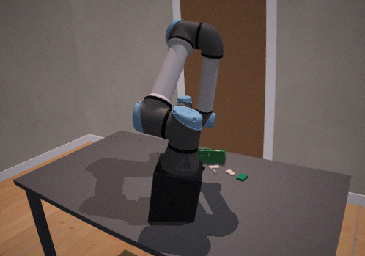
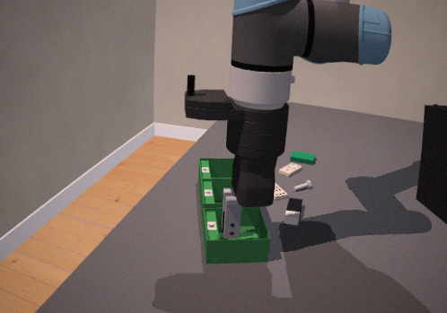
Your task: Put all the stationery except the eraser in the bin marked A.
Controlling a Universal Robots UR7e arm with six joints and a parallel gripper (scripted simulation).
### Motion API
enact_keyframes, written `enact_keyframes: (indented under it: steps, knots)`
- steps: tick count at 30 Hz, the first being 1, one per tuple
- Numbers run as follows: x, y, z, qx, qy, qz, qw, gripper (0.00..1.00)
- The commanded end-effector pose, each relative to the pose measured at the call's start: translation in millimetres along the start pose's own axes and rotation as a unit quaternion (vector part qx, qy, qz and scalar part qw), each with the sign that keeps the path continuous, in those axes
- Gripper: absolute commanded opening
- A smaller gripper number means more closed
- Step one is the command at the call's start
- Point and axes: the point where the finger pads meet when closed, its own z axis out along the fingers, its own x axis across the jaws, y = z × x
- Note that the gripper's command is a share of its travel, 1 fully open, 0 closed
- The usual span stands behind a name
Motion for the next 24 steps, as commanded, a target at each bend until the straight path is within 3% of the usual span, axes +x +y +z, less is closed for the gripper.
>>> enact_keyframes:
  steps: [1,24]
  knots:
    - [0.0,-1.0,0.1,0.001,0.000,0.000,1.000,0.31]
    - [-0.6,-0.9,-6.1,0.001,0.000,-0.001,1.000,0.31]
